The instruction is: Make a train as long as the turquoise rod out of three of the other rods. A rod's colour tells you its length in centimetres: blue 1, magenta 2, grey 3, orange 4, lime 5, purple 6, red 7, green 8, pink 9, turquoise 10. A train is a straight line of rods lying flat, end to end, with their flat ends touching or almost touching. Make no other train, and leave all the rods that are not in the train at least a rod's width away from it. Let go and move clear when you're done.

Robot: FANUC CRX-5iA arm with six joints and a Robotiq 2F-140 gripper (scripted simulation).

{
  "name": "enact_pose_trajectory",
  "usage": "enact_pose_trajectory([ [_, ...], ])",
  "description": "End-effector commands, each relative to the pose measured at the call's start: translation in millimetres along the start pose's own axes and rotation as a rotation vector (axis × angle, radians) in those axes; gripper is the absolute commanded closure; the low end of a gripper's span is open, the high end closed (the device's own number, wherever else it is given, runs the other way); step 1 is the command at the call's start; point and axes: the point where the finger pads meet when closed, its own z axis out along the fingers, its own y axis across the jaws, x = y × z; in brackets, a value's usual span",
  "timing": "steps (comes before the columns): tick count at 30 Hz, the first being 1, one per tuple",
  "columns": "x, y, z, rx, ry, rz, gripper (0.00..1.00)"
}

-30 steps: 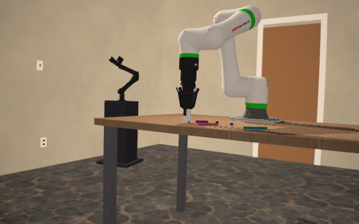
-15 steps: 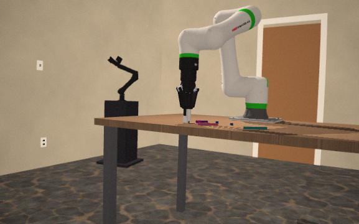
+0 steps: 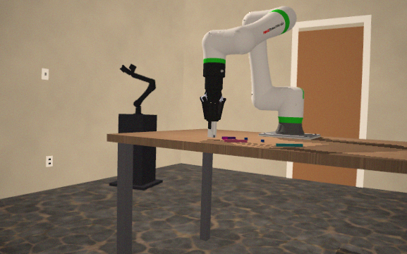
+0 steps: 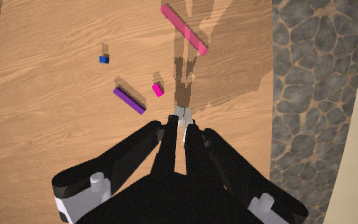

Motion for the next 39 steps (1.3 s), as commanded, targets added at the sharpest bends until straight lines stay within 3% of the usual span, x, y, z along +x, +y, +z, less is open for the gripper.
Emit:
enact_pose_trajectory([
  [1,0.0,0.2,-18.8,0.0,0.0,0.0,0.97],
  [11,0.0,0.2,-84.6,0.0,0.0,0.0,0.97],
  [25,0.7,-0.1,-91.1,0.0,0.0,0.001,0.97],
  [39,108.4,-58.2,-93.7,0.0,0.0,0.145,0.97],
])
